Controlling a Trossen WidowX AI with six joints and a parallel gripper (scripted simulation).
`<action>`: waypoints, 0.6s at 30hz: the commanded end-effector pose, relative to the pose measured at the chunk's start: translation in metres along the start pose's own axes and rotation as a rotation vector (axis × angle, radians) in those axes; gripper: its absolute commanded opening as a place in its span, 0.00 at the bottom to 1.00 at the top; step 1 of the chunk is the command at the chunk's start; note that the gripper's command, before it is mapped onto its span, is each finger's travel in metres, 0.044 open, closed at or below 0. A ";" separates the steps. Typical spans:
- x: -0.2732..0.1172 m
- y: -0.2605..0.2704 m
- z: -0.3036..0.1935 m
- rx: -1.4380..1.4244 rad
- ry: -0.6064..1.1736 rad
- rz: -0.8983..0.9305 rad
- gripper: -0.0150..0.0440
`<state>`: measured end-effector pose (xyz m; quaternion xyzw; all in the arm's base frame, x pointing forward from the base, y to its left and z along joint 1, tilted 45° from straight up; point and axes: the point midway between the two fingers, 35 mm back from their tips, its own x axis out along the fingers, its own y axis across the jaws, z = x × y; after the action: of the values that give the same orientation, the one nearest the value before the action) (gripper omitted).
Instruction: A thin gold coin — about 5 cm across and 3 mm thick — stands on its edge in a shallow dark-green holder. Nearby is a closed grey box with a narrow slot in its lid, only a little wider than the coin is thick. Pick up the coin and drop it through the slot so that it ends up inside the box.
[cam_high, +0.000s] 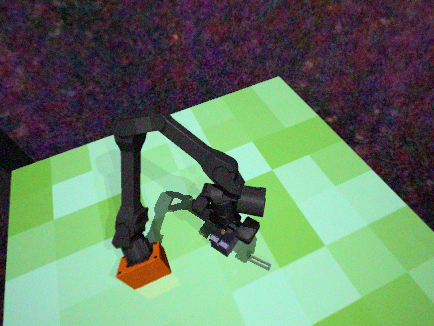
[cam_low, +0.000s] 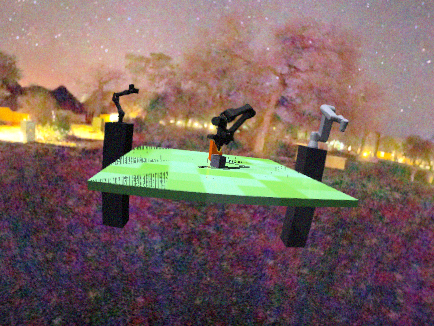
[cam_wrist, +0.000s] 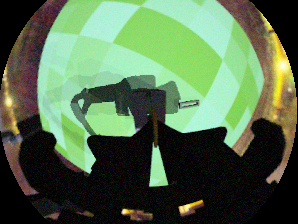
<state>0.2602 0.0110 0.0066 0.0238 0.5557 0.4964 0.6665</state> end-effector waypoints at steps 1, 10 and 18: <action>0.001 0.002 0.000 0.002 -0.002 0.001 0.25; 0.000 -0.002 0.000 0.000 0.000 -0.001 0.25; 0.001 0.001 0.000 0.002 0.000 0.000 0.25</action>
<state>0.2610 0.0106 0.0064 0.0238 0.5555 0.4960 0.6670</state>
